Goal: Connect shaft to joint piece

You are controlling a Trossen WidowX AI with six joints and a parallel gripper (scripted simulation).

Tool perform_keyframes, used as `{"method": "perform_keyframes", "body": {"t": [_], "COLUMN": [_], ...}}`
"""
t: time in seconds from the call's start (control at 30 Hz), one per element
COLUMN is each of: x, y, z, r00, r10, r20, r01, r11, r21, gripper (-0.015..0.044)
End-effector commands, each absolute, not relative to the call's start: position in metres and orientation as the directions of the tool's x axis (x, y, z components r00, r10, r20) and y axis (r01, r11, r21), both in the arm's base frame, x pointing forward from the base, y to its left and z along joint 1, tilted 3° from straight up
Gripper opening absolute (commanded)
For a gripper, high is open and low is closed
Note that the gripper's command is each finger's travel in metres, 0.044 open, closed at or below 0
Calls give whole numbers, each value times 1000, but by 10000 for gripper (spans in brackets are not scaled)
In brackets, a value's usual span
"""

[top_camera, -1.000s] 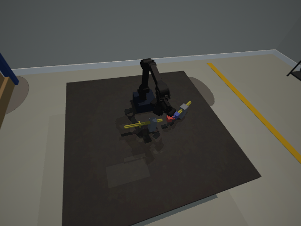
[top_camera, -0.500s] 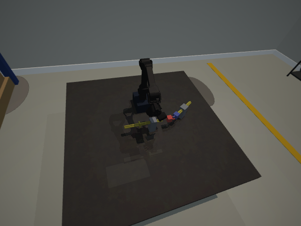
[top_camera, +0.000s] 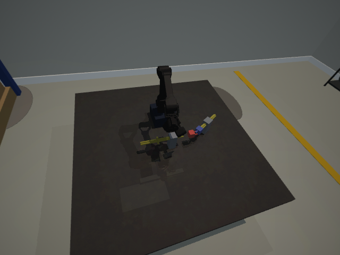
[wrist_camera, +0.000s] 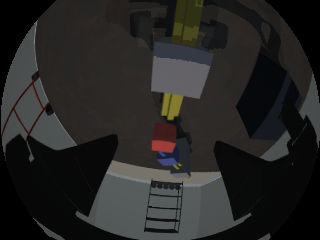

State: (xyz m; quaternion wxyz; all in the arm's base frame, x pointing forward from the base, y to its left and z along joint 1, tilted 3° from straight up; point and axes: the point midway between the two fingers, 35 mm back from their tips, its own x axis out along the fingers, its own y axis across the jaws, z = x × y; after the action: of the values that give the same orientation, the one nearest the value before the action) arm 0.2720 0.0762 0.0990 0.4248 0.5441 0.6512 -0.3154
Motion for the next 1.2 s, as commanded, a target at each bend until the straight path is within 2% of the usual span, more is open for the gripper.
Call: {"method": "perform_keyframes", "body": {"t": [0.0, 0.27, 0.53, 0.87, 1.17], "x": [281, 294, 303, 309, 309], "y": [61, 27, -10, -57, -101], "z": [99, 100, 101, 104, 109], "r00": [-20, 14, 35, 43, 35], "r10": [406, 326, 240, 128, 27], "r20": [-913, -945, -970, -991, -999], "r01": [950, 837, 670, 405, 136], "r11": [293, 514, 715, 904, 990], "r21": [109, 189, 201, 135, 31], "gripper": [440, 440, 440, 440, 440]}}
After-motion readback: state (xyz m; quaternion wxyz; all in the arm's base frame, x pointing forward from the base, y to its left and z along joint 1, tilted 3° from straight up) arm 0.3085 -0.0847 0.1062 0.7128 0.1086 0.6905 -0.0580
